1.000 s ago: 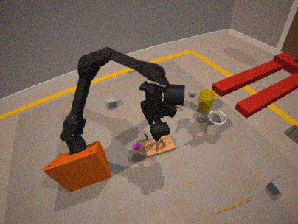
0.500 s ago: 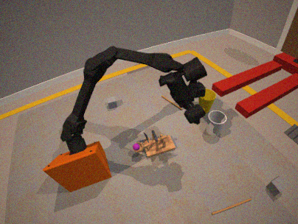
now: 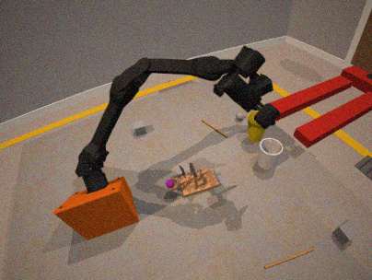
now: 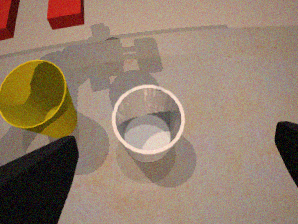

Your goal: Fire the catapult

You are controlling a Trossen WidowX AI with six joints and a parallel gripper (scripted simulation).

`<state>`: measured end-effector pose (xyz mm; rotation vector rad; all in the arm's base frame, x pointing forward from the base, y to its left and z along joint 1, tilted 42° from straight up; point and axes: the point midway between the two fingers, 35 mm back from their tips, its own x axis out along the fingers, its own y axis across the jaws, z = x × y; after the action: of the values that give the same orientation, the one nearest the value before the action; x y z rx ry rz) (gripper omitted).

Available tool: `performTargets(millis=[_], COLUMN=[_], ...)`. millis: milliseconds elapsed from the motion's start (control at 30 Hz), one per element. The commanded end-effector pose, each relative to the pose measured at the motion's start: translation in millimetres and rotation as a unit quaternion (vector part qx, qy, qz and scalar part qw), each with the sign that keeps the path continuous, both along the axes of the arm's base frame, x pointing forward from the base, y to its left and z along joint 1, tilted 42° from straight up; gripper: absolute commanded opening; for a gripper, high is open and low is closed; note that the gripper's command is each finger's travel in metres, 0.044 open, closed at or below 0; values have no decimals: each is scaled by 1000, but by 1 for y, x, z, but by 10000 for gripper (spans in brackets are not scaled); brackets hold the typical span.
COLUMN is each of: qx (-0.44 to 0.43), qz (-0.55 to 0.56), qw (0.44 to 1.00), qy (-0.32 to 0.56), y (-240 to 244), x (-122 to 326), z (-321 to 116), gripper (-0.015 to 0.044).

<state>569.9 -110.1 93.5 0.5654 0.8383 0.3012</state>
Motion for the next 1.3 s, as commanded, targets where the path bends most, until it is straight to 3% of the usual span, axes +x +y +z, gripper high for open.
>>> performTargets(millis=[0,400,967,1267], qx=[5,5,5,5], qz=[0,-3,-3,-3], qw=[1000,1000,1000,1000], qy=[0,3,3,3], y=[2,-1,-1,-1], x=[2,-12,-12,-12], z=[-2,-5,-5,-5], gripper=[440,440,0,0])
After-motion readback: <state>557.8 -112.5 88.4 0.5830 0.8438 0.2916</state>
